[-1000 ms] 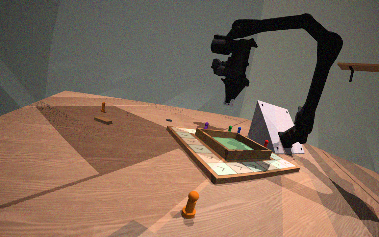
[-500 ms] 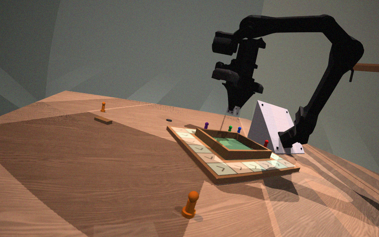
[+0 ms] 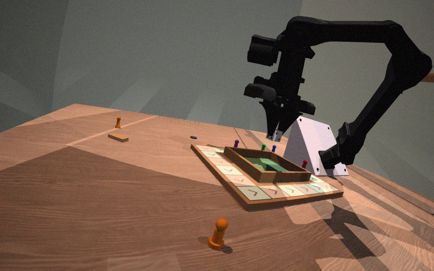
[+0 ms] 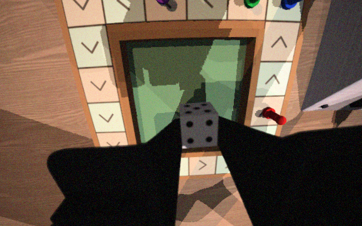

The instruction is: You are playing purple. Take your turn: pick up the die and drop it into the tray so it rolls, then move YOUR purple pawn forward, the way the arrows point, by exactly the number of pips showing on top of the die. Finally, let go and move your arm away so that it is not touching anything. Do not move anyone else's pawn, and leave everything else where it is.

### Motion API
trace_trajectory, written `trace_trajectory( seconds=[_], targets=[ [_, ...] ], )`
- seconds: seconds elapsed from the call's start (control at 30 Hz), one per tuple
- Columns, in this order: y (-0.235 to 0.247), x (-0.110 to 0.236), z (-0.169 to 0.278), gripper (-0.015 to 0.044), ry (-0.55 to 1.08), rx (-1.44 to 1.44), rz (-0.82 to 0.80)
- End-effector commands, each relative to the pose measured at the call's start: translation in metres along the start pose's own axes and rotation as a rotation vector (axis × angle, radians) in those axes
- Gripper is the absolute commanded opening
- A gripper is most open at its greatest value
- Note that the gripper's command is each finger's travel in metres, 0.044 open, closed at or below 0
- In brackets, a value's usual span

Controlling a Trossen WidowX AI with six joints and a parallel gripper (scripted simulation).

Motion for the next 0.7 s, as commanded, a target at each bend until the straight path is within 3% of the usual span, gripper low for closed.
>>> trace_trajectory(
  seconds=[0.0, 0.33, 0.67],
  targets=[
    [0.0, -0.005, 0.008, 0.0, -0.065, -0.006, 0.035],
    [0.0, -0.021, 0.033, 0.0, -0.393, -0.003, 0.118],
    [-0.005, -0.038, 0.058, 0.0, -0.727, -0.008, 0.066]
  ],
)
Point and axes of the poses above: the point midway between the two fingers, 35 mm back from their tips, its own x axis back along the fingers, its own y axis across the jaws, z = x × y, the point moved 9 cm from there along x, back along the fingers, and after that the axes turned 1 degree about x, right-handed, at the moved point
